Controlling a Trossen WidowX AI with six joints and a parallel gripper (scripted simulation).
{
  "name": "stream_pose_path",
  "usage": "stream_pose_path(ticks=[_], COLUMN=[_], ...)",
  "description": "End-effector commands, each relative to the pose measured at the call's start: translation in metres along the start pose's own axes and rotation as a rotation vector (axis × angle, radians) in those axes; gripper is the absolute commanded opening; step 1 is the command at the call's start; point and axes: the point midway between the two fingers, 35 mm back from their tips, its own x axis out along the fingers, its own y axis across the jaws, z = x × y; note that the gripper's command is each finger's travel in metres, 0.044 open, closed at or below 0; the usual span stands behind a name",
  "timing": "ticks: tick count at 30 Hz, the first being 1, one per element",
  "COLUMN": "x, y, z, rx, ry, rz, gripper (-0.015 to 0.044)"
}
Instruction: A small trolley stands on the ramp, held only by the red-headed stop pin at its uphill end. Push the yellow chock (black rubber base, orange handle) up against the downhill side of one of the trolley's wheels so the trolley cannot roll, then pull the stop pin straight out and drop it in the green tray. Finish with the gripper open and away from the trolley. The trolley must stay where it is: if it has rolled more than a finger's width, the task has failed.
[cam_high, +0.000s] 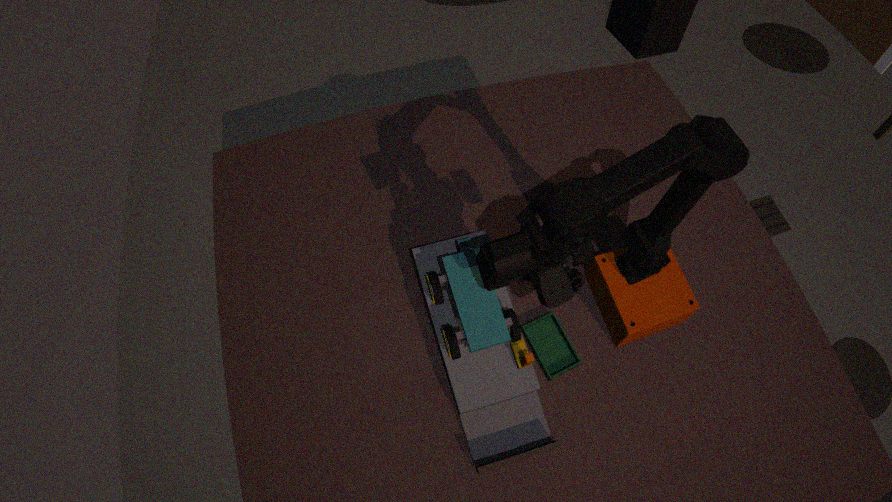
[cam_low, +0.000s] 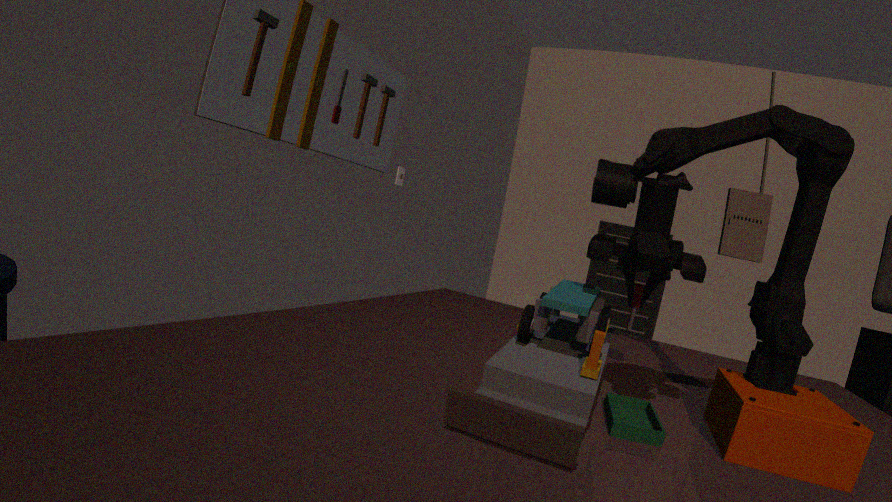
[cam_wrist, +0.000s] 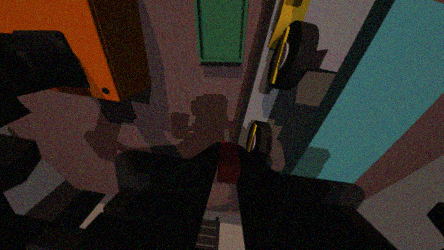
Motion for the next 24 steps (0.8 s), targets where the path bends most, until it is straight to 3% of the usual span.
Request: stream_pose_path(ticks=[1, 24], x=[-0.002, -0.015], y=[0.001, 0.004], z=[0.017, 0.098], rx=[-0.001, -0.001], ry=[0.004, -0.004], rz=[0.006, 0.007], gripper=[0.0, 0.0])
